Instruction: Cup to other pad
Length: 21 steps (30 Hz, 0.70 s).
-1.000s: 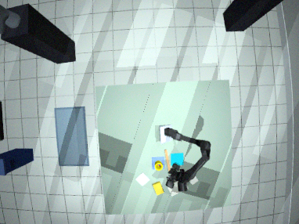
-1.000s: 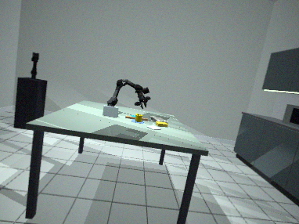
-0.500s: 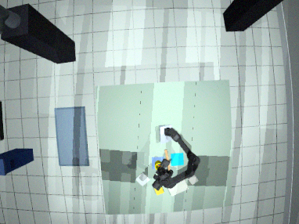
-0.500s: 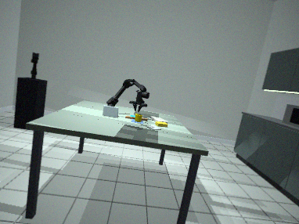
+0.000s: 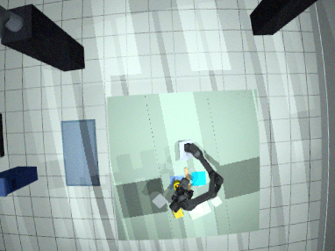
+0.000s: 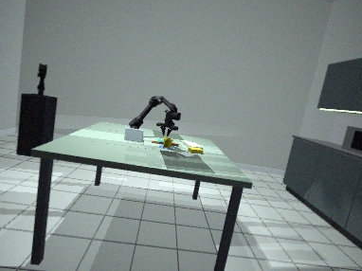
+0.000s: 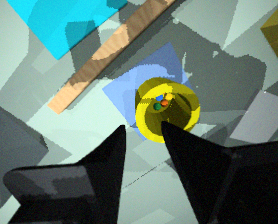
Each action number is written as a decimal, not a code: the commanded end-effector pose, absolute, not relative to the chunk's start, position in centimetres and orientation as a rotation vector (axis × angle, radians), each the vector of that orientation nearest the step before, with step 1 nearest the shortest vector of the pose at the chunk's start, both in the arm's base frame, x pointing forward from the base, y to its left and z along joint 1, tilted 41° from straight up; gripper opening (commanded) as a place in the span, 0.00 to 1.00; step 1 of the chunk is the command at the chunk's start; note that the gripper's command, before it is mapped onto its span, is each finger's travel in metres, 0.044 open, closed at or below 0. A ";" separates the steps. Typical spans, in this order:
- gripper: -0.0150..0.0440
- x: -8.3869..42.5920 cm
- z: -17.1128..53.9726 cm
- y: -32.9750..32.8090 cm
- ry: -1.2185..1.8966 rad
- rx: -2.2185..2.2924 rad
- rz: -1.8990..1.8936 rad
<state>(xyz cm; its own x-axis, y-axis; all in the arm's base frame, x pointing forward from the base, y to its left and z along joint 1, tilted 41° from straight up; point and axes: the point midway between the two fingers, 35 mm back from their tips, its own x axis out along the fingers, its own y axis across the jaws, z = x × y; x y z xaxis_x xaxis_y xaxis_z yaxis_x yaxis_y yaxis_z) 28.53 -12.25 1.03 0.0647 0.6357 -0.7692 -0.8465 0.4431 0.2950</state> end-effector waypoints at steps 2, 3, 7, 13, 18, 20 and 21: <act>0.54 28.6 0.3 -11.6 0.995 -0.252 1.137; 0.54 28.6 0.2 -11.5 0.995 -0.252 1.137; 0.54 28.7 -0.3 -11.1 0.994 -0.252 1.137; 0.54 28.8 -1.0 -10.5 0.994 -0.252 1.137; 0.54 28.8 -1.6 -9.9 0.994 -0.252 1.138; 0.54 28.8 -1.9 -9.7 0.994 -0.252 1.138; 0.54 28.8 -2.0 -9.6 0.994 -0.252 1.138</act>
